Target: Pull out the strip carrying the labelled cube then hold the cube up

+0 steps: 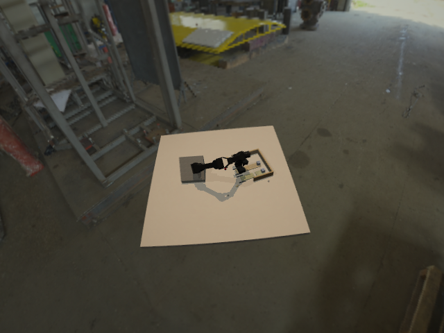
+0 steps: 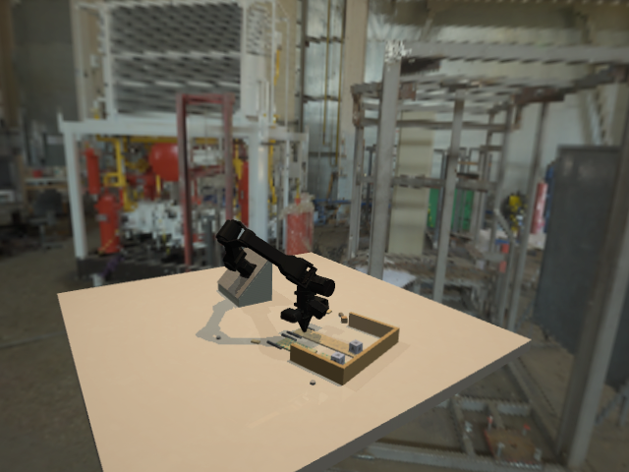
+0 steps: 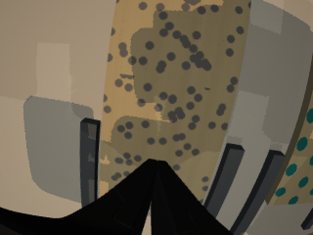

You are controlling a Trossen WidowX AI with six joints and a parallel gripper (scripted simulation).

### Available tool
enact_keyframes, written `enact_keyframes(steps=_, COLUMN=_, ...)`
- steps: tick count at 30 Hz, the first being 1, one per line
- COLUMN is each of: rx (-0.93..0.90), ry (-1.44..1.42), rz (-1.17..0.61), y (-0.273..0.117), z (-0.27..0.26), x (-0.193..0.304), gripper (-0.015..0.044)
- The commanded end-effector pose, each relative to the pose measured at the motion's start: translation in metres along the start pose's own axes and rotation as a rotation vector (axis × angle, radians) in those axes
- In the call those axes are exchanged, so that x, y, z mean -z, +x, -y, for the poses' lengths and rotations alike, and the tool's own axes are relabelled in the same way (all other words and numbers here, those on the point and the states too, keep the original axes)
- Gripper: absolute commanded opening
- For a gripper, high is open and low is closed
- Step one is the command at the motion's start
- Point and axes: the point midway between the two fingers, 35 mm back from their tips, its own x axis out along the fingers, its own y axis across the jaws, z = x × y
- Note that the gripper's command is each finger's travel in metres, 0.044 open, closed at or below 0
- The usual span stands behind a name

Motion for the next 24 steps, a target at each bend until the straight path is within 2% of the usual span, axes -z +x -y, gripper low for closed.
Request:
enact_keyframes(steps=1, rx=0.003, ry=0.002, rz=-0.003, y=0.003, z=0.001, x=0.003, gripper=0.0)
enact_keyframes(steps=24, rx=0.003, ry=0.0, rz=-0.005, y=0.004, z=-0.001, x=0.039, gripper=0.0)
